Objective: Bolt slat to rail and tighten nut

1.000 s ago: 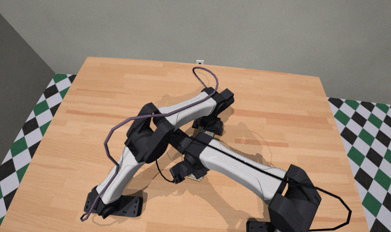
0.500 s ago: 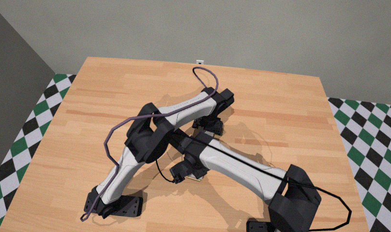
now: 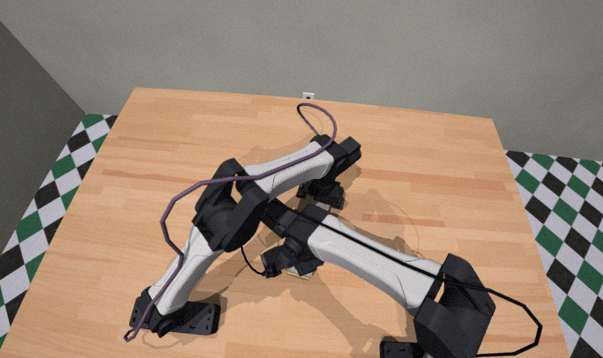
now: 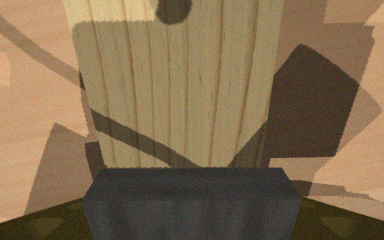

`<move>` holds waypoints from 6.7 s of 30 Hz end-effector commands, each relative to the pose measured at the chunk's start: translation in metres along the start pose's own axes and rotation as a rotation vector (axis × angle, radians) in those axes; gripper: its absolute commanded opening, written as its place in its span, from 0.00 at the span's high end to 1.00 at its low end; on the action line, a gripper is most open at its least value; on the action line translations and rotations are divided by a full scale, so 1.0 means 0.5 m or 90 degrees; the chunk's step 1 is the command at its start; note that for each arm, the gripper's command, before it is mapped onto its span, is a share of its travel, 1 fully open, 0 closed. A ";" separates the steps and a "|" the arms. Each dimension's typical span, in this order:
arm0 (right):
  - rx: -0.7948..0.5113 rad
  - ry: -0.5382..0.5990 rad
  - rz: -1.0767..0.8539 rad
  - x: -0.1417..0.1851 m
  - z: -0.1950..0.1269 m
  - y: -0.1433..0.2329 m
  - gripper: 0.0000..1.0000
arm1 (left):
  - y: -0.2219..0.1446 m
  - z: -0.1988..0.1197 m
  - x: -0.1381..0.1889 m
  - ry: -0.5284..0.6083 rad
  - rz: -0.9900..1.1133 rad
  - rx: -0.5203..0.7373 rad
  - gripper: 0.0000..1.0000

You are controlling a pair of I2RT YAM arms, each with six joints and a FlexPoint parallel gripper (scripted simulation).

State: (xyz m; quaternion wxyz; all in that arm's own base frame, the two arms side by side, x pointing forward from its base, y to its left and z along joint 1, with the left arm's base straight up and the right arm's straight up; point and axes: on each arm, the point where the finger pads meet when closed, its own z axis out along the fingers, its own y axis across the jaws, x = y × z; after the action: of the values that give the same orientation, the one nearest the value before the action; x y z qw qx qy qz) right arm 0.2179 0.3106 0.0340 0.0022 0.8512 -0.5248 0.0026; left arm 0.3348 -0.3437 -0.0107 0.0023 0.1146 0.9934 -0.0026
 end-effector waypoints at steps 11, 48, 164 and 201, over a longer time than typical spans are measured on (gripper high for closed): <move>0.001 -0.004 0.327 0.000 -0.005 0.001 0.86 | -0.002 -0.014 -0.007 -0.011 0.003 0.006 0.33; -0.003 -0.016 1.165 -0.001 -0.012 0.001 0.86 | -0.002 -0.014 -0.007 -0.011 0.003 0.006 0.33; 0.000 -0.019 1.000 -0.007 -0.029 -0.007 0.64 | -0.002 -0.014 -0.007 -0.011 0.003 0.006 0.33; 0.018 -0.019 -0.084 -0.008 -0.042 -0.008 0.64 | -0.002 -0.014 -0.007 -0.011 0.003 0.006 0.33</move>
State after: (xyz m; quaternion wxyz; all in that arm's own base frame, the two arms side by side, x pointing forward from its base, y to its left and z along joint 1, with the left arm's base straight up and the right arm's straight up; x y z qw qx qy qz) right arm 0.2158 0.3094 0.0351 0.0080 0.8624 -0.5061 0.0018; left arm 0.3349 -0.3435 -0.0107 0.0027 0.1146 0.9934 -0.0020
